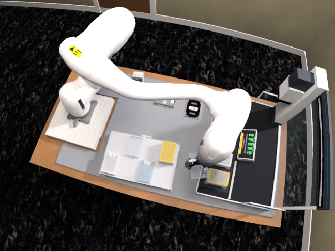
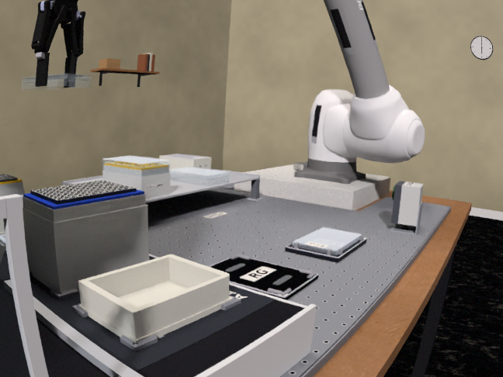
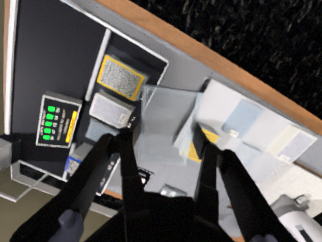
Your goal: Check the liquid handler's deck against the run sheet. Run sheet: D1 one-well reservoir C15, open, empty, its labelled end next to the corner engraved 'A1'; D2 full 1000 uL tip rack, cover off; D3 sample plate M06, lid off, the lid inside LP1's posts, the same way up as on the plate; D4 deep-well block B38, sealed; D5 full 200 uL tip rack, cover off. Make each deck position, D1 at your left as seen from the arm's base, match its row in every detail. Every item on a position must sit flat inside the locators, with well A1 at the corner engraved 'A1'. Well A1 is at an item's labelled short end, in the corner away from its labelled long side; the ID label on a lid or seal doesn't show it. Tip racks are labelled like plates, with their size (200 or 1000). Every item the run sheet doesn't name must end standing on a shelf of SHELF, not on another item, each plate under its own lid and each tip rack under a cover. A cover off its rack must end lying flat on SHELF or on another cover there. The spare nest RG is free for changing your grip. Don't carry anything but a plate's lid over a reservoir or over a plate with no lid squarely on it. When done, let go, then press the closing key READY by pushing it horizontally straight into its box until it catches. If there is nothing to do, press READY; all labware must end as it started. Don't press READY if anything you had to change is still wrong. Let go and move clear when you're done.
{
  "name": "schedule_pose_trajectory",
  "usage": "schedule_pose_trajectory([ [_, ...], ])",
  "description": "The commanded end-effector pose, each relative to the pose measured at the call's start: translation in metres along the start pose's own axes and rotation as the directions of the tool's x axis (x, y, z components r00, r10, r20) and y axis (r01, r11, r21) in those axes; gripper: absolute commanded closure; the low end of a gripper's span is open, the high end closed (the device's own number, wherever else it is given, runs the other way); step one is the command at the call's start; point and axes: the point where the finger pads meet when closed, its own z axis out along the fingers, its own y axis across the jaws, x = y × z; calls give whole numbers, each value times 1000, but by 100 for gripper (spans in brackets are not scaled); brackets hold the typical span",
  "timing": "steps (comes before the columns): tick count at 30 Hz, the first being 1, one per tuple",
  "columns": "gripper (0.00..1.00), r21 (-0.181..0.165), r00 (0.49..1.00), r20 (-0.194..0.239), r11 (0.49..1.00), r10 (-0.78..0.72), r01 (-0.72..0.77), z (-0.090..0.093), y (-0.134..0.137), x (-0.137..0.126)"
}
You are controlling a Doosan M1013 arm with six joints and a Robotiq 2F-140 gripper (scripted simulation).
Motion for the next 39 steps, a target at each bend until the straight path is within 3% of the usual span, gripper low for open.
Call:
schedule_pose_trajectory([
  [1, 90, 1, 999, -1, 999, 37, -37, -1, 0, 0],
  [15, 90, 1, 953, -1, 953, 304, -304, -1, 0, 0],
  [26, 90, 1, 953, -1, 953, 303, -303, -1, 0, 0],
  [39, 90, 1, 952, -1, 952, 306, -306, -1, -19, -52],
])
